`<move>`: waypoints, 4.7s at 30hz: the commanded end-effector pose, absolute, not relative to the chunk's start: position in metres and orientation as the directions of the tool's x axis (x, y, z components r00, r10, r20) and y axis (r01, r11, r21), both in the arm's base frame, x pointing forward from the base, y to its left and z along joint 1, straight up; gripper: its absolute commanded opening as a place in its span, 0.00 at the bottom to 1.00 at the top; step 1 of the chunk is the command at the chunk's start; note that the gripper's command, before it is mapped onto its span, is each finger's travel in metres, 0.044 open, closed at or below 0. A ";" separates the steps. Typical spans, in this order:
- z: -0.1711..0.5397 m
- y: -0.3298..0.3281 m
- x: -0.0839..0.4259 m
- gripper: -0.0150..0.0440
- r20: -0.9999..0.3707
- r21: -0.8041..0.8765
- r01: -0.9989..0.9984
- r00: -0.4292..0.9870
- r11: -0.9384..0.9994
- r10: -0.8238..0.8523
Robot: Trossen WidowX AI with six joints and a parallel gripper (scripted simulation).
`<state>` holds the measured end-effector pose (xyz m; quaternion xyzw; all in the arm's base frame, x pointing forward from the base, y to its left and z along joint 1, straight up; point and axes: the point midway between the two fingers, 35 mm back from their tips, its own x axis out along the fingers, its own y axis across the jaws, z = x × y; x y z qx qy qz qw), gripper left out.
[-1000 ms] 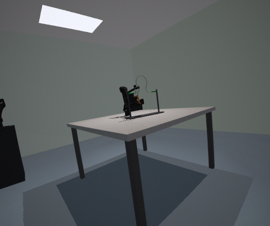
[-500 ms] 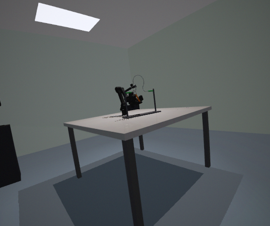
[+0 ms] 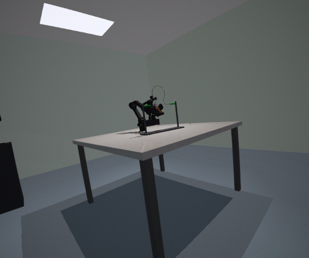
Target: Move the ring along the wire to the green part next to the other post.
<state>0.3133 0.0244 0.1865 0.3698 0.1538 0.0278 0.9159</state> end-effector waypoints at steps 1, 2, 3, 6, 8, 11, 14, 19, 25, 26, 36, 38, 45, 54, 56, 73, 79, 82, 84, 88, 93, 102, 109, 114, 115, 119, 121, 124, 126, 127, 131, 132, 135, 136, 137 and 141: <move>0.201 0.034 0.307 0.00 -0.267 0.748 0.049 0.936 0.662 0.232; 0.205 0.037 0.305 0.00 -0.268 0.764 0.047 0.930 0.644 0.251; 0.208 0.039 0.303 0.00 -0.270 0.779 0.045 0.924 0.625 0.270; 0.219 0.045 0.297 0.00 -0.268 0.824 0.038 0.905 0.565 0.330; 0.226 0.048 0.293 0.00 -0.262 0.851 0.033 0.891 0.523 0.371; 0.238 0.052 0.287 0.00 -0.248 0.888 0.025 0.868 0.459 0.431; 0.249 0.055 0.282 0.00 -0.226 0.920 0.018 0.842 0.392 0.490; 0.266 0.059 0.280 0.00 -0.164 0.959 0.008 0.834 0.285 0.526; 0.282 0.063 0.280 0.00 -0.096 0.984 -0.001 0.835 0.177 0.542; 0.286 0.064 0.280 0.00 -0.082 0.988 -0.004 0.835 0.154 0.544; 0.322 0.064 0.279 0.00 0.068 0.996 -0.025 0.833 -0.084 0.549; 0.329 0.063 0.279 0.00 0.096 0.991 -0.029 0.832 -0.130 0.546; 0.352 0.058 0.278 0.00 0.185 0.961 -0.040 0.828 -0.274 0.529; 0.374 0.050 0.280 0.00 0.250 0.916 -0.044 0.841 -0.399 0.481; 0.378 0.050 0.283 0.00 0.251 0.908 -0.044 0.853 -0.417 0.457; 0.394 0.041 0.285 0.00 0.222 0.911 -0.022 0.868 -0.412 0.444; 0.393 0.041 0.285 0.00 0.180 0.936 -0.008 0.870 -0.353 0.459; 0.392 0.041 0.285 0.00 0.156 0.948 0.000 0.871 -0.318 0.467; 0.392 0.042 0.285 0.00 0.139 0.956 0.006 0.871 -0.293 0.471; 0.390 0.042 0.285 0.00 0.103 0.970 0.018 0.872 -0.241 0.479; 0.387 0.043 0.285 0.00 0.056 0.984 0.033 0.872 -0.174 0.486; 0.383 0.044 0.286 0.00 -0.028 0.997 0.059 0.872 -0.049 0.488; 0.379 0.044 0.286 0.00 -0.091 0.996 0.077 0.872 0.047 0.482; 0.376 0.044 0.286 0.00 -0.134 0.989 0.089 0.871 0.115 0.473; 0.376 0.044 0.286 0.00 -0.142 0.987 0.091 0.871 0.129 0.471; 0.374 0.044 0.286 0.00 -0.175 0.978 0.100 0.870 0.182 0.461; 0.373 0.044 0.286 0.00 -0.191 0.972 0.104 0.869 0.209 0.456; 0.371 0.044 0.286 0.00 -0.215 0.962 0.110 0.869 0.248 0.447; 0.370 0.044 0.286 0.00 -0.230 0.955 0.114 0.868 0.274 0.440; 0.370 0.043 0.286 0.00 -0.238 0.951 0.116 0.868 0.287 0.437; 0.367 0.043 0.286 0.00 -0.267 0.933 0.124 0.866 0.338 0.422; 0.367 0.043 0.286 0.00 -0.275 0.928 0.125 0.866 0.350 0.418; 0.365 0.042 0.286 0.00 -0.296 0.913 0.131 0.865 0.387 0.405; 0.365 0.042 0.286 0.00 -0.303 0.907 0.133 0.865 0.400 0.401; 0.364 0.042 0.286 0.00 -0.310 0.901 0.134 0.864 0.412 0.396; 0.362 0.041 0.286 0.00 -0.337 0.877 0.141 0.863 0.459 0.378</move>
